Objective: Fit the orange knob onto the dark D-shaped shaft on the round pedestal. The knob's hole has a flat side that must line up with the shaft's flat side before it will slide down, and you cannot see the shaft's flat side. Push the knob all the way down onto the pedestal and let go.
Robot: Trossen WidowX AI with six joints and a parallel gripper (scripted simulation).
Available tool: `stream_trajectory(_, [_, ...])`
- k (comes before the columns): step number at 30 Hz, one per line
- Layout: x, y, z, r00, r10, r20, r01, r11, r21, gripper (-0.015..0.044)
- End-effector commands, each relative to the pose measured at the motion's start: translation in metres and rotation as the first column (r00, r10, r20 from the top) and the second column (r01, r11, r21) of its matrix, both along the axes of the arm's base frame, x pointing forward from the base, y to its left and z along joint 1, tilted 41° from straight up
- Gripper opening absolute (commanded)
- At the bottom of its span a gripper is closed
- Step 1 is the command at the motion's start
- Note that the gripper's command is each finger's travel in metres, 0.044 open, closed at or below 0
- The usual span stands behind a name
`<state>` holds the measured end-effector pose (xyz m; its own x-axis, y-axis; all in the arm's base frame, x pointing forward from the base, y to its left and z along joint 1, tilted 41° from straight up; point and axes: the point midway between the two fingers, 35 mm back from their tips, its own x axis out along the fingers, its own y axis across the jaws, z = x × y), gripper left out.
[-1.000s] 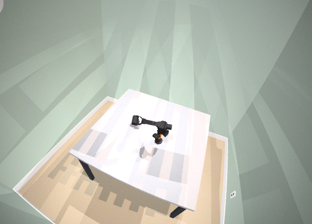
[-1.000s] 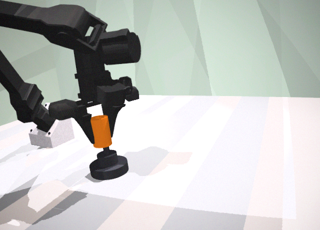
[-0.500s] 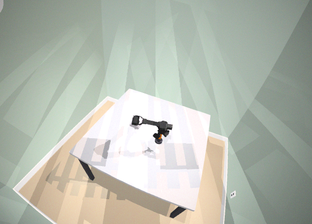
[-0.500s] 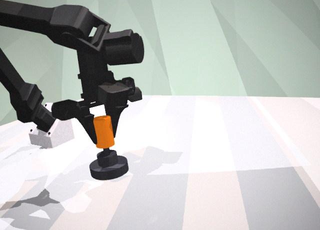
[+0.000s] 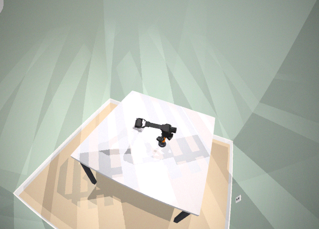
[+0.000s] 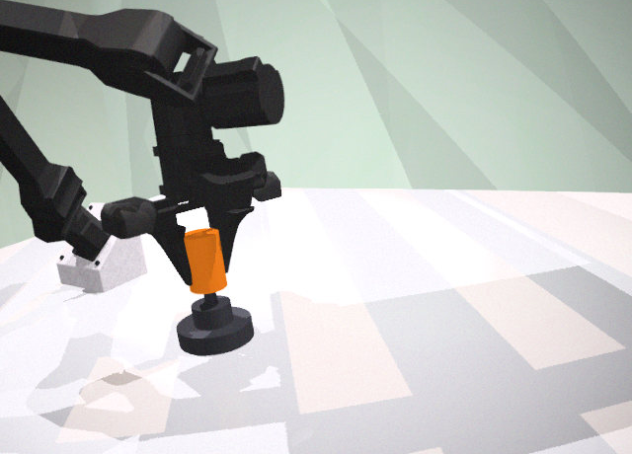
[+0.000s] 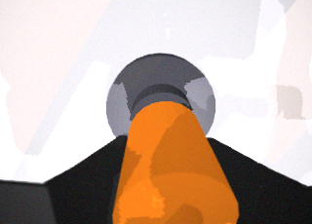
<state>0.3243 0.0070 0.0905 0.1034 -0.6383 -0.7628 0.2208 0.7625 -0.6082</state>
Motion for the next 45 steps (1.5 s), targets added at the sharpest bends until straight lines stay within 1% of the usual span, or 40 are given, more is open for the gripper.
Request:
stream_trajectory(1, [-0.0008,-0.0002,0.0004,1.0,0.006,0.001,-0.006,1.0,-0.002,0.0])
stream_trajectory(21, [-0.0019,-0.0008,-0.0026,1.0,0.006,0.001,-0.006,1.0,-0.002,0.0])
stream_trajectory(33, [-0.0031,0.0003,0.003,1.0,0.006,0.001,-0.006,1.0,-0.002,0.0])
stream_trajectory(36, [-0.0029,0.0004,0.0032,0.999,-0.035,0.035,0.035,0.999,0.005,0.0])
stream_trajectory(40, [-0.0017,0.0009,0.0029,0.981,-0.146,0.126,0.143,0.989,0.029,0.0])
stream_trajectory(45, [-0.0013,0.0014,0.0006,0.979,-0.154,0.132,0.151,0.988,0.031,0.0])
